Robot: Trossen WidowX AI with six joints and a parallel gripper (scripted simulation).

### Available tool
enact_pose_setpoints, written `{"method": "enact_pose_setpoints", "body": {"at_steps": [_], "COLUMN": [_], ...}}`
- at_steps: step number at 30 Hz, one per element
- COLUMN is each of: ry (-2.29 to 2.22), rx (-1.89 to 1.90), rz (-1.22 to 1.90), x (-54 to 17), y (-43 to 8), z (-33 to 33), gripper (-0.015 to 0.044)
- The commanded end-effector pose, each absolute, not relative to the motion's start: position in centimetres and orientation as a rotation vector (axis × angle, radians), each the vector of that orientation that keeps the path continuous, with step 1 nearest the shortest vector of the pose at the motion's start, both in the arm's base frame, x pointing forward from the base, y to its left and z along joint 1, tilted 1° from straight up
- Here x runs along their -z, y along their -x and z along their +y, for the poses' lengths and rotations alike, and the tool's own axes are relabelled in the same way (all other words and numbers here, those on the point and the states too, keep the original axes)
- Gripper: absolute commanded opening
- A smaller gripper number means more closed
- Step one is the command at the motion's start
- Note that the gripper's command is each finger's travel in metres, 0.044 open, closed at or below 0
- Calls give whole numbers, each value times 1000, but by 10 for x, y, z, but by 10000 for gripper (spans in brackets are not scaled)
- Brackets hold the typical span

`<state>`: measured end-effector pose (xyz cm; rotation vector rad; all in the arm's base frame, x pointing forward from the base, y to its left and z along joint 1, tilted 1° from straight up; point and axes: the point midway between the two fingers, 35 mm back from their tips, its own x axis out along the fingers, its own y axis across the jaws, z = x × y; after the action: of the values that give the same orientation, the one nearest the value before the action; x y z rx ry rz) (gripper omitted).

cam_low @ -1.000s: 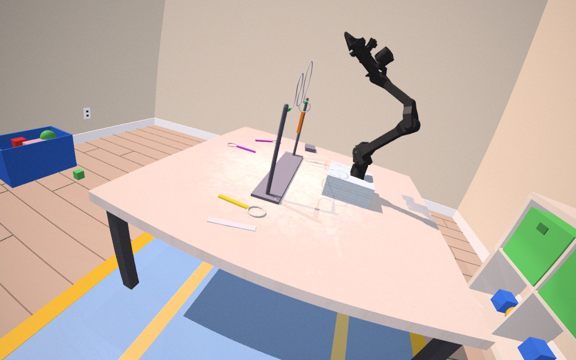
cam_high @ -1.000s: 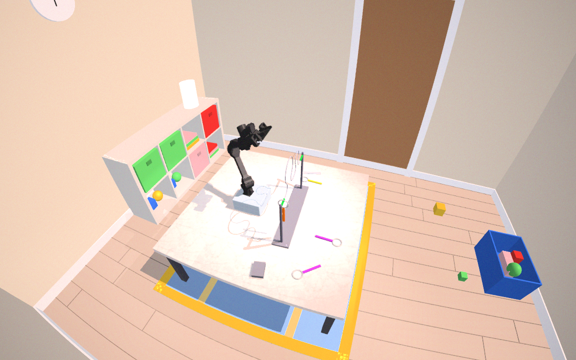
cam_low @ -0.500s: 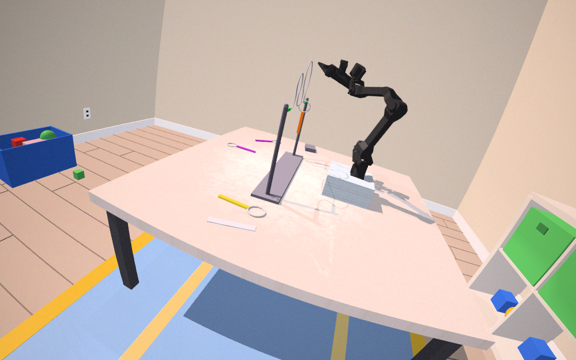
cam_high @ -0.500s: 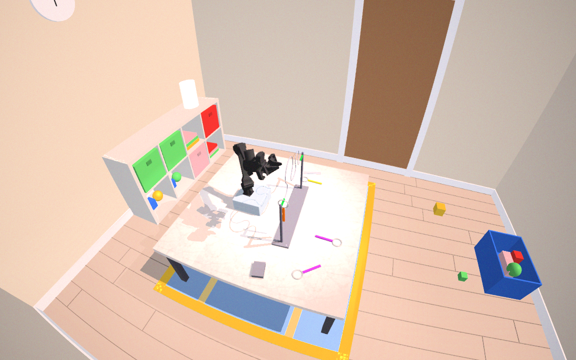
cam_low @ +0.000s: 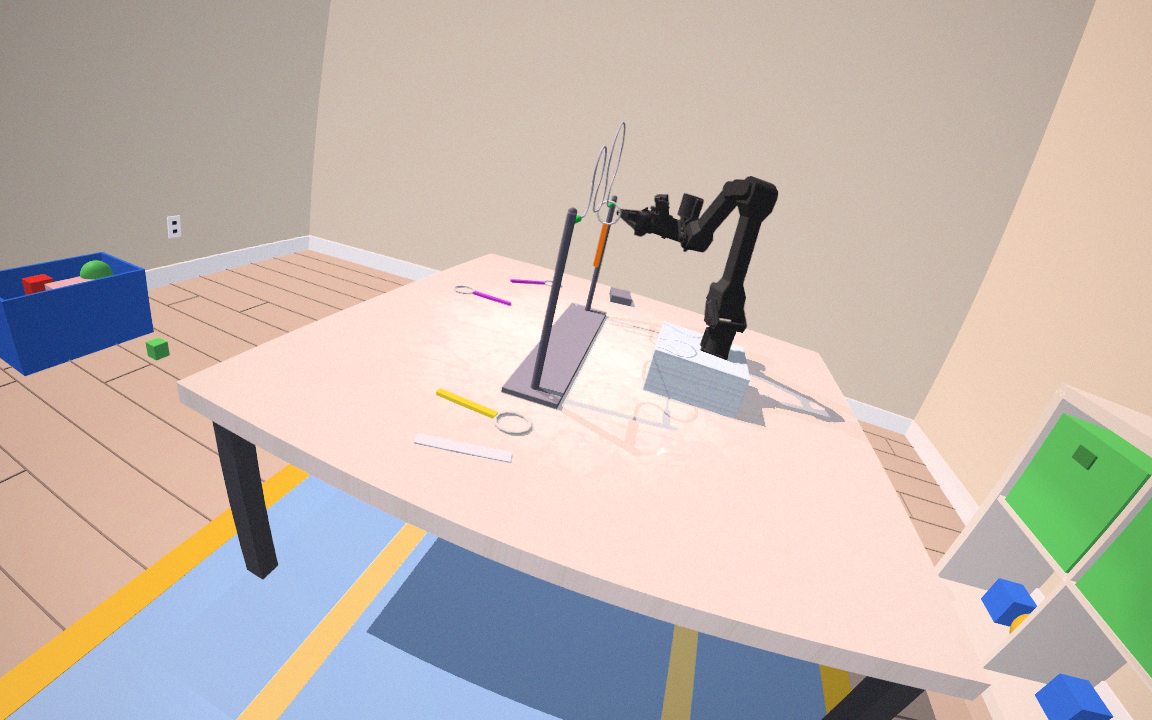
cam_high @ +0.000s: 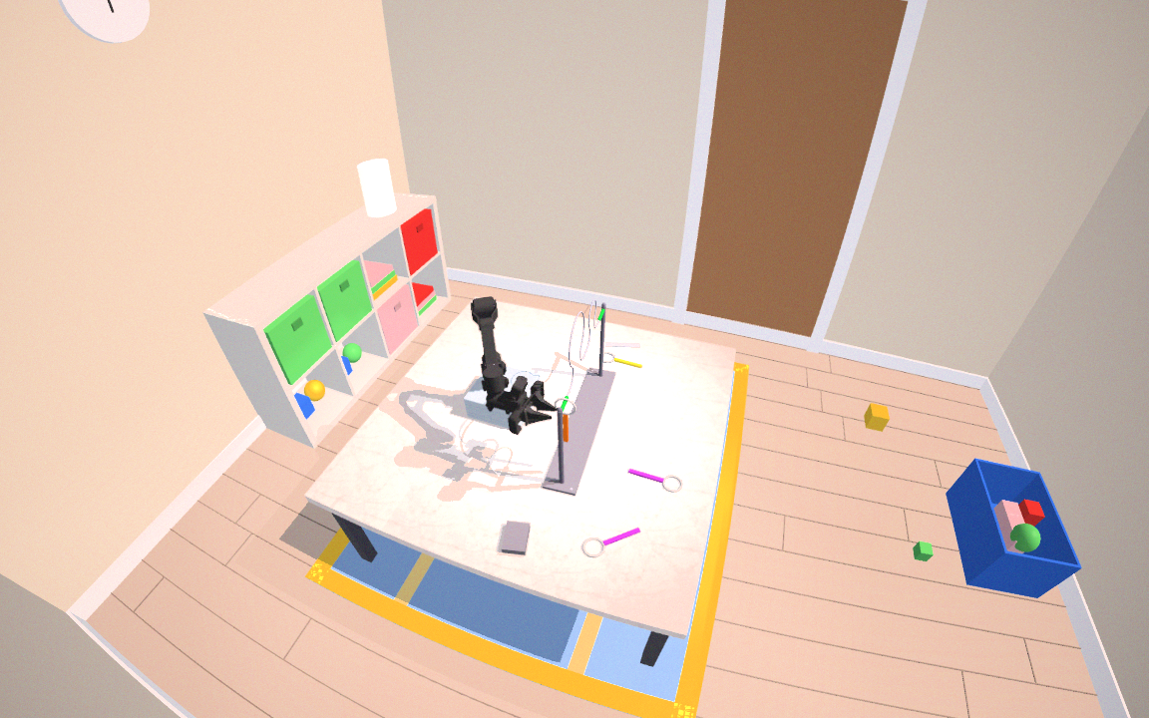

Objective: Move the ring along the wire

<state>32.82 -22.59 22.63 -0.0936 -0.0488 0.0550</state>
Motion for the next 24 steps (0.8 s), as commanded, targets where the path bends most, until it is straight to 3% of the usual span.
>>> {"method": "enact_pose_setpoints", "body": {"at_steps": [1,13,18,24], "ry": [87,39,35,37], "rx": [-79,-152,-156,-157], "rz": [4,88,89,90], "x": [-174,-54,-50,-80], "y": [-315,-252,-250,-283], "z": [-228,-207,-204,-200], "gripper": [160,160,160,160]}}
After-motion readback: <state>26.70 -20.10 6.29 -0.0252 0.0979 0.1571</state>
